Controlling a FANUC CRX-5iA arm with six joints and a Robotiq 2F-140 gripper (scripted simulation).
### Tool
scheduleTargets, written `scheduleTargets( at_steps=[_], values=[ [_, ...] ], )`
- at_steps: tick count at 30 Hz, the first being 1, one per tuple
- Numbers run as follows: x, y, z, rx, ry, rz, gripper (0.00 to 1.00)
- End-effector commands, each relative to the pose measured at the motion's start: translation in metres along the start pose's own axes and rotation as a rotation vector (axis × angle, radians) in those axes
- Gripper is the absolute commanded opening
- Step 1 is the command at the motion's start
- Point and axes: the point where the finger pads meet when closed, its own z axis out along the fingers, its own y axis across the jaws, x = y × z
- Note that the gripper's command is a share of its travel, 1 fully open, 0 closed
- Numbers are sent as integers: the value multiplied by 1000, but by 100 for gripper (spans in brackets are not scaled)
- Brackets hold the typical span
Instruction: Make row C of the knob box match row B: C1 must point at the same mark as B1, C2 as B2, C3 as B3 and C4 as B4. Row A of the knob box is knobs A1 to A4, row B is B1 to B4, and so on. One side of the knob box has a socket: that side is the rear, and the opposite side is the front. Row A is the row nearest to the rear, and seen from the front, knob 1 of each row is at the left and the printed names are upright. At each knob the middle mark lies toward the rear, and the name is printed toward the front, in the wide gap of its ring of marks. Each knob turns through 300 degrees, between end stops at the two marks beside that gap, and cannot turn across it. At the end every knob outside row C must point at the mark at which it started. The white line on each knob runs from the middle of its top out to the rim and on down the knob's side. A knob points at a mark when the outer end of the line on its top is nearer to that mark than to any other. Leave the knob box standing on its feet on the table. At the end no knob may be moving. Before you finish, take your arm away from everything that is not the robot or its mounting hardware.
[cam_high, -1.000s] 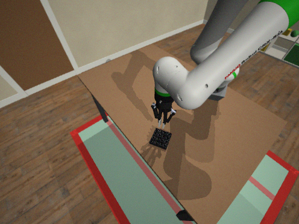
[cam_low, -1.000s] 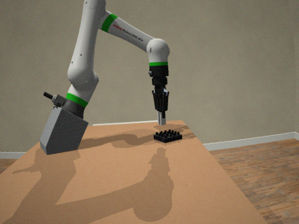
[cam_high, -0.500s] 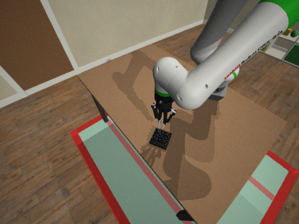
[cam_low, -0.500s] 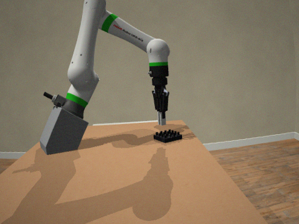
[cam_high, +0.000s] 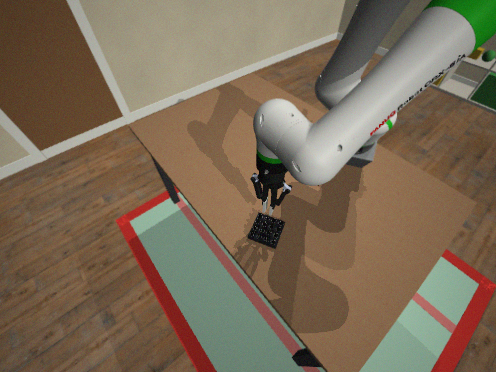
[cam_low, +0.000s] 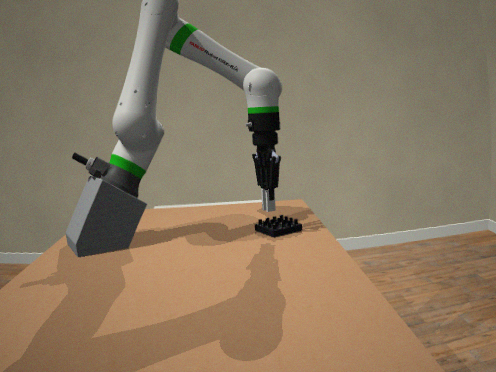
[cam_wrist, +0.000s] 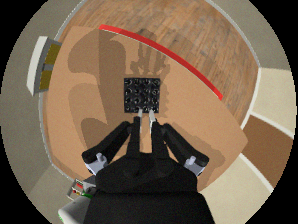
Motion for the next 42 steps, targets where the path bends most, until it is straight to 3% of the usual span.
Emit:
scheduleTargets(
  at_steps=[1,24,42],
  values=[
    [0,0,3,0,0,0,12],
    [0,0,28,0,0,0,12],
    [0,0,32,0,0,0,12]
  ],
)
